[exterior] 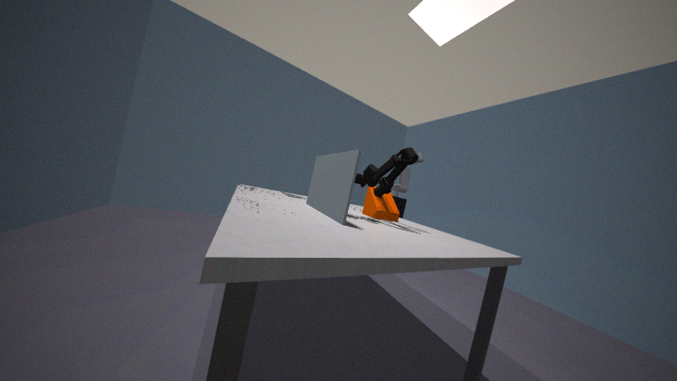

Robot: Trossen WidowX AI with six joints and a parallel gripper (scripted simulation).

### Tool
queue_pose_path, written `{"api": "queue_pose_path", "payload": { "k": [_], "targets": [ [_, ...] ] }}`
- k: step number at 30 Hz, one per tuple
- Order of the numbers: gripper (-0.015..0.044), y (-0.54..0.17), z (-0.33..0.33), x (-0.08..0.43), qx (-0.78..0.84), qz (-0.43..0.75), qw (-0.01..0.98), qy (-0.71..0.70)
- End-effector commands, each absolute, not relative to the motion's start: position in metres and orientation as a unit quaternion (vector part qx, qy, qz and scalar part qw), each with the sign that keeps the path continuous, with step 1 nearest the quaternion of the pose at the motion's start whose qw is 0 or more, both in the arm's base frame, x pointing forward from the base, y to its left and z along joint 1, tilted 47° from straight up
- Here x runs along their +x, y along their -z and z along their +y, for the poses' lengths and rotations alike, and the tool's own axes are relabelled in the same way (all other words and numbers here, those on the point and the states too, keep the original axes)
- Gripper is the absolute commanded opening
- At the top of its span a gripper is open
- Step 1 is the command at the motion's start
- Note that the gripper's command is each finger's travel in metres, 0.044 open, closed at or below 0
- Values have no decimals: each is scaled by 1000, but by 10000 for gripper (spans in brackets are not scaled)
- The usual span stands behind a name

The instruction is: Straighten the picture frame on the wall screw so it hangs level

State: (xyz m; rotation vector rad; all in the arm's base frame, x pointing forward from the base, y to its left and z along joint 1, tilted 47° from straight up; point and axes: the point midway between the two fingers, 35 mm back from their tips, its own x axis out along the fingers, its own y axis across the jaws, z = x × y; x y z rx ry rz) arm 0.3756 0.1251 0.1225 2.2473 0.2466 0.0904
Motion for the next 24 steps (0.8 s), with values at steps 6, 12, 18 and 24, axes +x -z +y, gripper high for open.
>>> {"api": "queue_pose_path", "payload": {
  "k": [6, 12, 18, 24],
  "targets": [
    [0, -127, 121, 376, 901, 94, 423, -38],
    [0, -128, 121, 377, 901, 94, 423, -38],
    [0, -127, 122, 376, 901, 94, 423, -38],
    [0, -126, 122, 376, 901, 94, 423, -38]
  ]
}}
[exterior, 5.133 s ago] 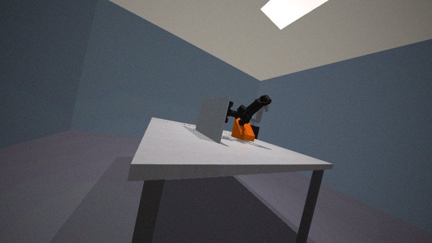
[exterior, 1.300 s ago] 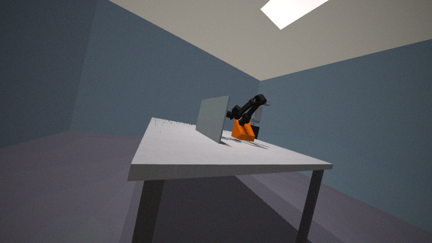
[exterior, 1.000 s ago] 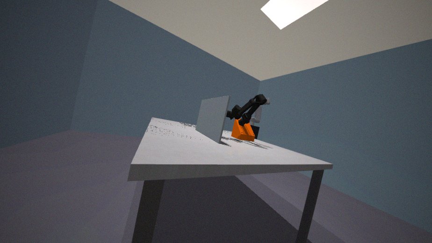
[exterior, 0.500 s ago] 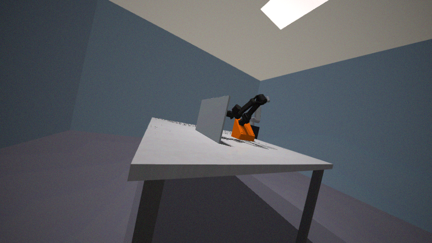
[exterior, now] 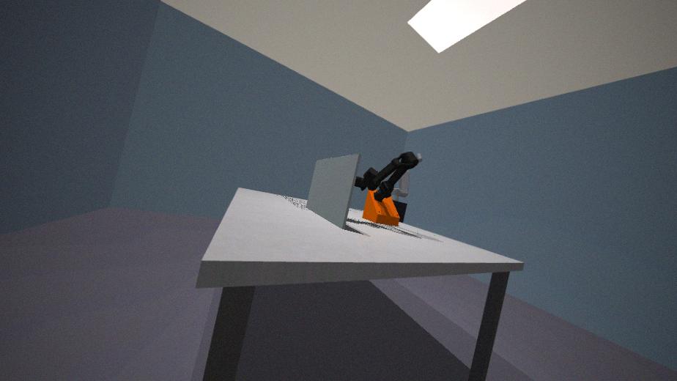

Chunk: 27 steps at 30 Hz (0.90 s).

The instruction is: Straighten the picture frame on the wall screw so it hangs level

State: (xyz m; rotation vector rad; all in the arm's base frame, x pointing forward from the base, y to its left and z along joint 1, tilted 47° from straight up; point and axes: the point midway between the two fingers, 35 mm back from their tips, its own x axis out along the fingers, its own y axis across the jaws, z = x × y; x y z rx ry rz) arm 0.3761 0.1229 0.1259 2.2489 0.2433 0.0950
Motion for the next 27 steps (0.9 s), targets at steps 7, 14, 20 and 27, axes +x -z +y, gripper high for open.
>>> {"api": "queue_pose_path", "payload": {
  "k": [7, 14, 20, 27],
  "targets": [
    [0, -127, 121, 376, 901, 94, 423, -38],
    [0, -126, 121, 376, 901, 94, 423, -38],
    [0, -126, 120, 377, 901, 94, 423, -38],
    [0, -125, 120, 377, 900, 94, 423, -38]
  ]
}}
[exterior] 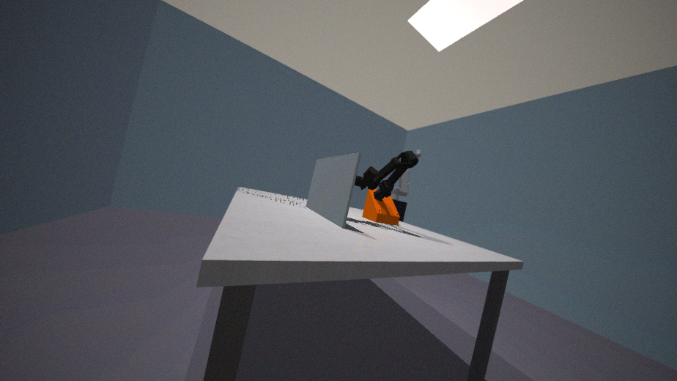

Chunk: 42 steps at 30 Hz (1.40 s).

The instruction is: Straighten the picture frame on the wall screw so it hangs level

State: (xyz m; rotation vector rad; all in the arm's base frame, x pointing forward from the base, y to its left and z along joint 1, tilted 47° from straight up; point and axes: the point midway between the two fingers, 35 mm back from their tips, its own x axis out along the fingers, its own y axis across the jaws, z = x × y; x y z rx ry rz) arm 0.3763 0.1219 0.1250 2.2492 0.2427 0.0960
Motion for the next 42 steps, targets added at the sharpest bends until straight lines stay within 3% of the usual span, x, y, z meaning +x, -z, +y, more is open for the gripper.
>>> {"api": "queue_pose_path", "payload": {
  "k": [1, 42],
  "targets": [
    [0, -125, 120, 377, 900, 94, 423, -38],
    [0, -121, 116, 377, 900, 94, 423, -38]
  ]
}}
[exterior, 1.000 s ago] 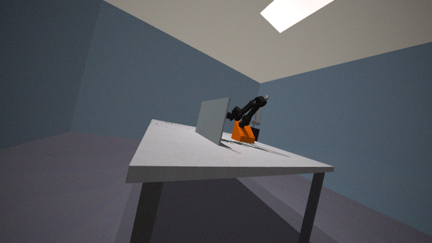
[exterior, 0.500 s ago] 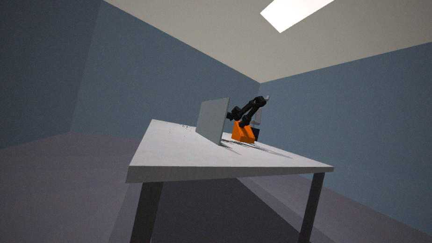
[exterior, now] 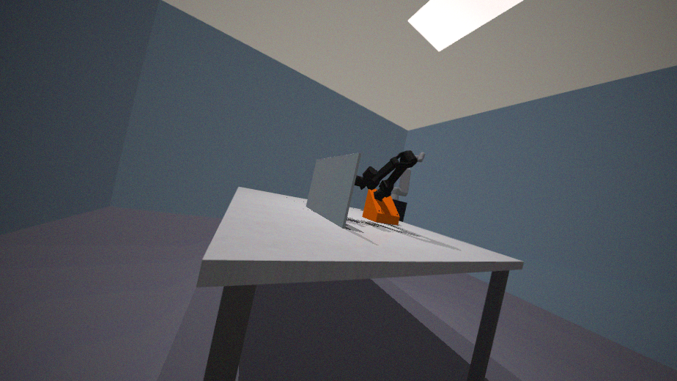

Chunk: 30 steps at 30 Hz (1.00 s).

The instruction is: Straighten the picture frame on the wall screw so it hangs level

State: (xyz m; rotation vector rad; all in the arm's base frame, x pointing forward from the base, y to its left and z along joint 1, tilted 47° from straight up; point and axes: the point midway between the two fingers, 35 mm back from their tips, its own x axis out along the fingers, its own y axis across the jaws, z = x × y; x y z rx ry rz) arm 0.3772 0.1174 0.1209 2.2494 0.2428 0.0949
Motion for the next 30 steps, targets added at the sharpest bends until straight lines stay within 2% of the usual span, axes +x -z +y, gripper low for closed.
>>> {"api": "queue_pose_path", "payload": {
  "k": [1, 30],
  "targets": [
    [0, -121, 116, 377, 900, 94, 423, -38],
    [0, -117, 120, 377, 899, 97, 424, -39]
  ]
}}
